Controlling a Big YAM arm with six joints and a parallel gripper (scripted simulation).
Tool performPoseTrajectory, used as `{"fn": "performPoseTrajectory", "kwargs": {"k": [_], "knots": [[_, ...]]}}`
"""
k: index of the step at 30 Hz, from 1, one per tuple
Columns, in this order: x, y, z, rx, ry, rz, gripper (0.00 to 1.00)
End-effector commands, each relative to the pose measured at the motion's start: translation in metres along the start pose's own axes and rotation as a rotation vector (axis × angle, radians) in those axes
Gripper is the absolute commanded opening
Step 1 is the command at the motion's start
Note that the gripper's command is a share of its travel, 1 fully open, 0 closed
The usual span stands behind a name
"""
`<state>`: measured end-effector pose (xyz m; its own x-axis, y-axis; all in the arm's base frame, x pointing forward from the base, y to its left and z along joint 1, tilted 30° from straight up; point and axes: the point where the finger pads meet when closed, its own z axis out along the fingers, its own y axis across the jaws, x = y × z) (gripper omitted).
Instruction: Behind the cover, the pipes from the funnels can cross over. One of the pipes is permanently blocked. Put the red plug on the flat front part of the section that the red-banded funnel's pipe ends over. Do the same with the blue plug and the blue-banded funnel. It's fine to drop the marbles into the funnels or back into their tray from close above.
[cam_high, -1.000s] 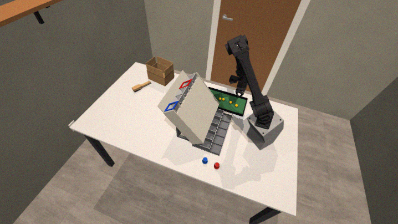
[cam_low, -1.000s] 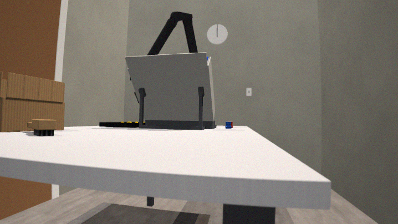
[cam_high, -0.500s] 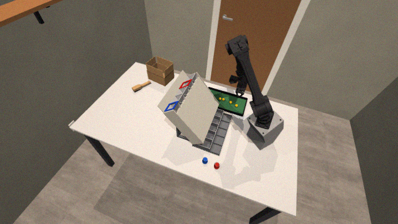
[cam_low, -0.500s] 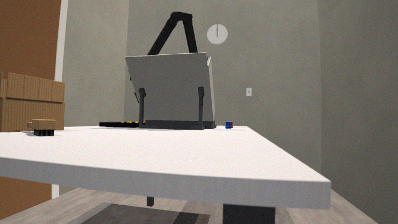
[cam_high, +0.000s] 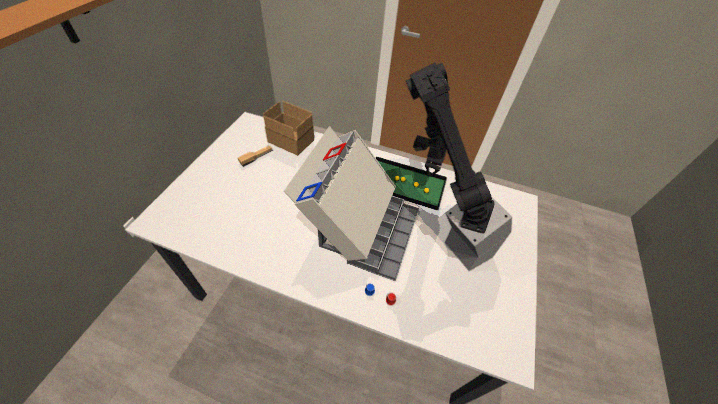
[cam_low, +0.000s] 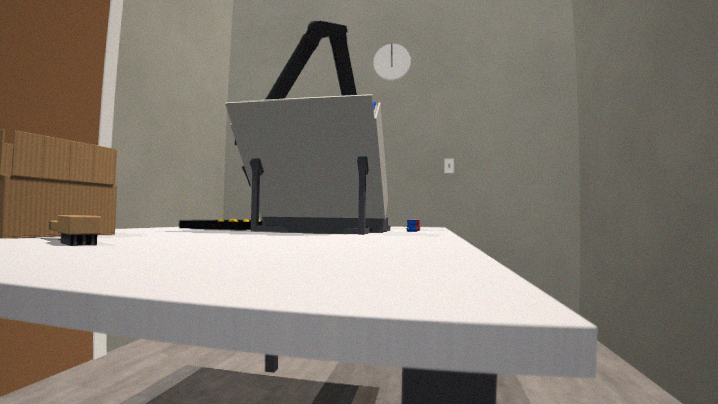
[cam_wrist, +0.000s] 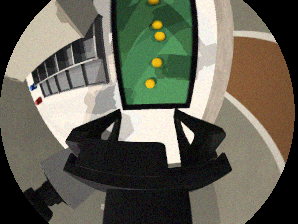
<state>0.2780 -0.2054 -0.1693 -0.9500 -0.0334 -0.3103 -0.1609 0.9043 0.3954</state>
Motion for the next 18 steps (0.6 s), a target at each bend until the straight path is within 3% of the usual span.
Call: {"fn": "performPoseTrajectory", "kwargs": {"k": [1, 18], "knots": [[0.0014, -0.0111, 0.0014, 0.009, -0.008, 0.000, 0.80], [0.0014, -0.0111, 0.0014, 0.009, -0.007, -0.005, 0.80]]}}
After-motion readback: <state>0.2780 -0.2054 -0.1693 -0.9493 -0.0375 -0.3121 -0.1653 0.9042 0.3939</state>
